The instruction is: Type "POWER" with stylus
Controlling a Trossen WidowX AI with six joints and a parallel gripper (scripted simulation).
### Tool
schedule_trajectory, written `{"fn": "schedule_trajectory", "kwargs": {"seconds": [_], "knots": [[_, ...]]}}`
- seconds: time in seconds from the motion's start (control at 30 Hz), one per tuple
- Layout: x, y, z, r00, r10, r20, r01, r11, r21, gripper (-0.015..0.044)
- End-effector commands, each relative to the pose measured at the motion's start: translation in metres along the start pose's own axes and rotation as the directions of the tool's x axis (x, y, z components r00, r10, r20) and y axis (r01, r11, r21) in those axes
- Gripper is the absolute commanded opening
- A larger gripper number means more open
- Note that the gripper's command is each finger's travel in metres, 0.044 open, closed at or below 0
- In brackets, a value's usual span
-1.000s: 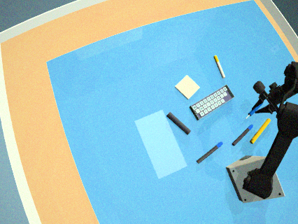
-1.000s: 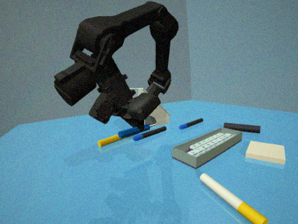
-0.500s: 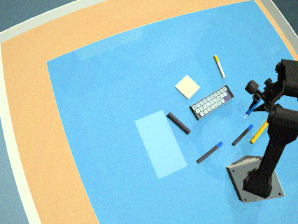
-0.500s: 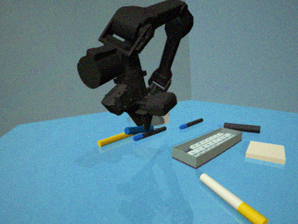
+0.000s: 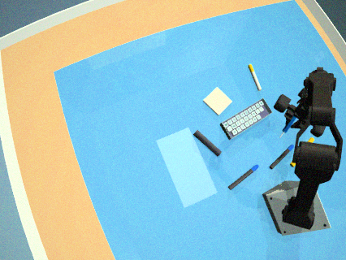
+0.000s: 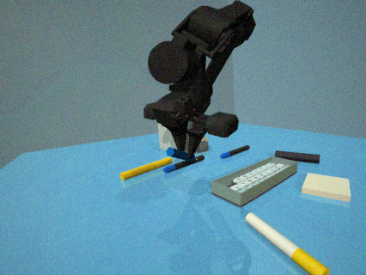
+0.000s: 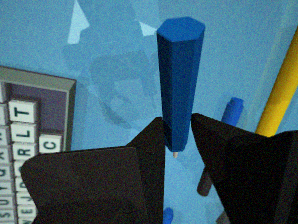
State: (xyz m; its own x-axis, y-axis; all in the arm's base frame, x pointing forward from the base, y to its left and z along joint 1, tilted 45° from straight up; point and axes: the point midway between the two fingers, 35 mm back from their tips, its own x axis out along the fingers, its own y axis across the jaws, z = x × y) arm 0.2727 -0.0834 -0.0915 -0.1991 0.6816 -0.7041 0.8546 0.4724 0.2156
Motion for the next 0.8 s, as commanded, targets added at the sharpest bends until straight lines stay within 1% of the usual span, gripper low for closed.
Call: {"fn": "schedule_trajectory", "kwargs": {"seconds": [0.0,0.37,0.77], "knots": [[-0.002,0.005,-0.007,0.997,-0.031,0.068,0.032,0.999,-0.013,0.0000],[-0.009,0.024,-0.018,0.964,-0.044,0.262,0.069,0.994,-0.087,0.0000],[-0.017,0.046,-0.035,0.890,0.000,0.457,0.086,0.982,-0.166,0.0000]]}}
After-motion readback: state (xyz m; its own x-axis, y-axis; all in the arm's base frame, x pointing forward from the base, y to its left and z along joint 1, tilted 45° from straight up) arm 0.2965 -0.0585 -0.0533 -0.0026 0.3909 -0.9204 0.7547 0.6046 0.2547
